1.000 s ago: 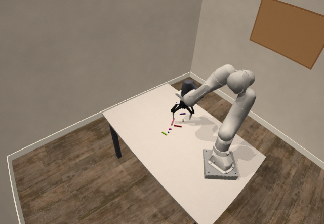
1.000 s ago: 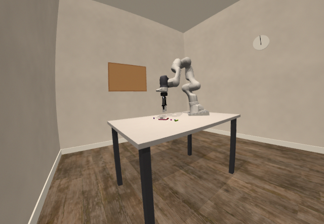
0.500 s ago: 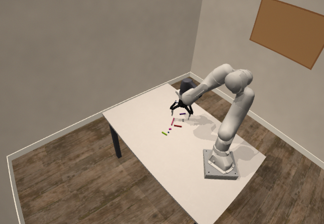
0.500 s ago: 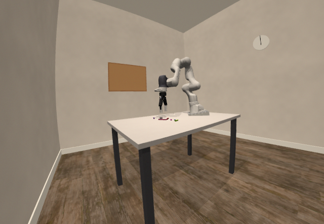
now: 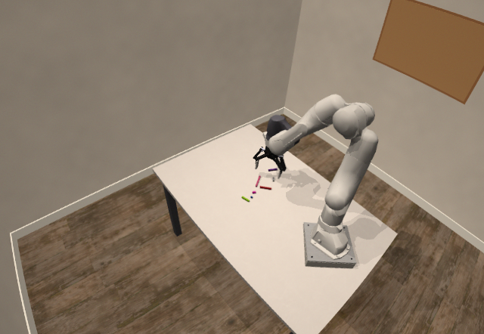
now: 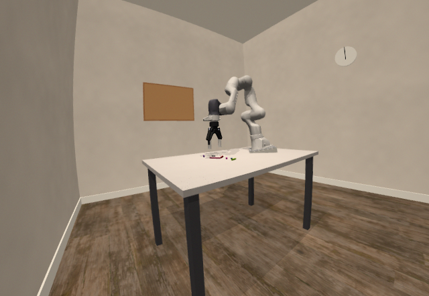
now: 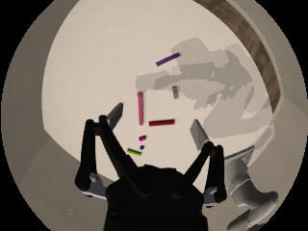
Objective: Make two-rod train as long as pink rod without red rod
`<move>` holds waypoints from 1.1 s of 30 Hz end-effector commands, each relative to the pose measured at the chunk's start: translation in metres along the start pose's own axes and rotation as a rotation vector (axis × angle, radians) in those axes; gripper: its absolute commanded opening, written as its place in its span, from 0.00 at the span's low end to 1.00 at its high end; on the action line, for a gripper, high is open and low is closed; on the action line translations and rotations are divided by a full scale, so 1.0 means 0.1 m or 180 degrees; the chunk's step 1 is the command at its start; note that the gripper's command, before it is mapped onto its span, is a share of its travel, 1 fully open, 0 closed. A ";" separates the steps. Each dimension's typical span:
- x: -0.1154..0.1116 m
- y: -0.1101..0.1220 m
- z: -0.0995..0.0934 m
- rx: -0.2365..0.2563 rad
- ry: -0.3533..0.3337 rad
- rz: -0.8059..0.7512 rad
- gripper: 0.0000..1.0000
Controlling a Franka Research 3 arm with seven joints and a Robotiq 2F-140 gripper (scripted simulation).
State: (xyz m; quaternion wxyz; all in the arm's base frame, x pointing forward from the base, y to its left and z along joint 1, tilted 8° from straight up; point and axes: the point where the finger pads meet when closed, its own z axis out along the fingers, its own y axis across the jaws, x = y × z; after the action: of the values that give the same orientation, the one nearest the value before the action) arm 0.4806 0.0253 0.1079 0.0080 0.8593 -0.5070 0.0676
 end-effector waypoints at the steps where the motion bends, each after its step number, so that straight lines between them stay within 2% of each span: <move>1: 0.01 -0.02 0.00 -0.0025 0.0043 0.0531 1.00; 33: 0.12 -0.32 0.01 -0.0014 0.0047 0.2070 1.00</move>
State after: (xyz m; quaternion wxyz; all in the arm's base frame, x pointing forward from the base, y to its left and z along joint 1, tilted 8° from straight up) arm 0.5123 0.0289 0.1109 -0.0091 0.7073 -0.7036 0.0677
